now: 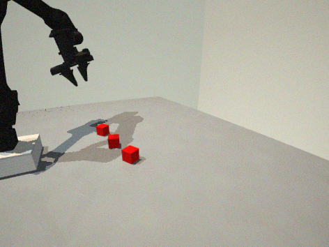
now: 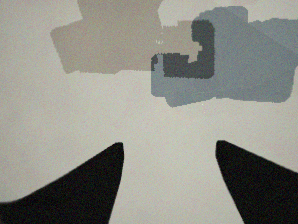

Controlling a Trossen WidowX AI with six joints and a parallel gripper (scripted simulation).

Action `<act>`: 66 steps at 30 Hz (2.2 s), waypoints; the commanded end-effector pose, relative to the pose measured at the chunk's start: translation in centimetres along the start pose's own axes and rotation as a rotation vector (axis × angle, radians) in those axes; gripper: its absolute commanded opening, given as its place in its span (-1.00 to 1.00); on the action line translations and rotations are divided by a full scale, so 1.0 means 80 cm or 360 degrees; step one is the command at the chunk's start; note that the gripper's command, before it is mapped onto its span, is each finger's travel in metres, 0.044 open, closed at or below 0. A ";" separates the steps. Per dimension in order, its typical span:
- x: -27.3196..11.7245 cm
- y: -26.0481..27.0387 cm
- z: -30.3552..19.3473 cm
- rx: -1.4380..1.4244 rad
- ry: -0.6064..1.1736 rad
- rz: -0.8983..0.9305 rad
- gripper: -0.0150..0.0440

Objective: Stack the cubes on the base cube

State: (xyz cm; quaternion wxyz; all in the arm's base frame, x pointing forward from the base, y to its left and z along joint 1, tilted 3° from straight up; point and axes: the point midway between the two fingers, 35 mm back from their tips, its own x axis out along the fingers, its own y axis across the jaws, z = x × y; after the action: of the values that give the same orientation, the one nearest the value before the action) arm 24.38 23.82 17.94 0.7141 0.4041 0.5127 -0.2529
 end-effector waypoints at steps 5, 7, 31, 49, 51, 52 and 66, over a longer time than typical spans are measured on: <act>0.030 0.002 0.087 0.0008 -0.0028 -0.0141 0.41; 0.036 0.000 0.108 0.0013 -0.0030 -0.0172 0.41; 0.077 -0.103 0.342 0.0125 0.0086 -0.0429 0.41; 0.077 -0.215 0.438 0.0219 0.0205 -0.0447 0.41; 0.091 -0.219 0.437 0.0219 0.0205 -0.0447 0.41; 0.102 -0.221 0.436 0.0219 0.0205 -0.0447 0.41; 0.166 -0.240 0.424 0.0219 0.0205 -0.0447 0.41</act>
State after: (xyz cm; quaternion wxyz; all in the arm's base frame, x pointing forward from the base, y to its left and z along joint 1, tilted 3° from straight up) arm 32.06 -14.52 5.65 0.6098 0.3913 0.5870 -0.3612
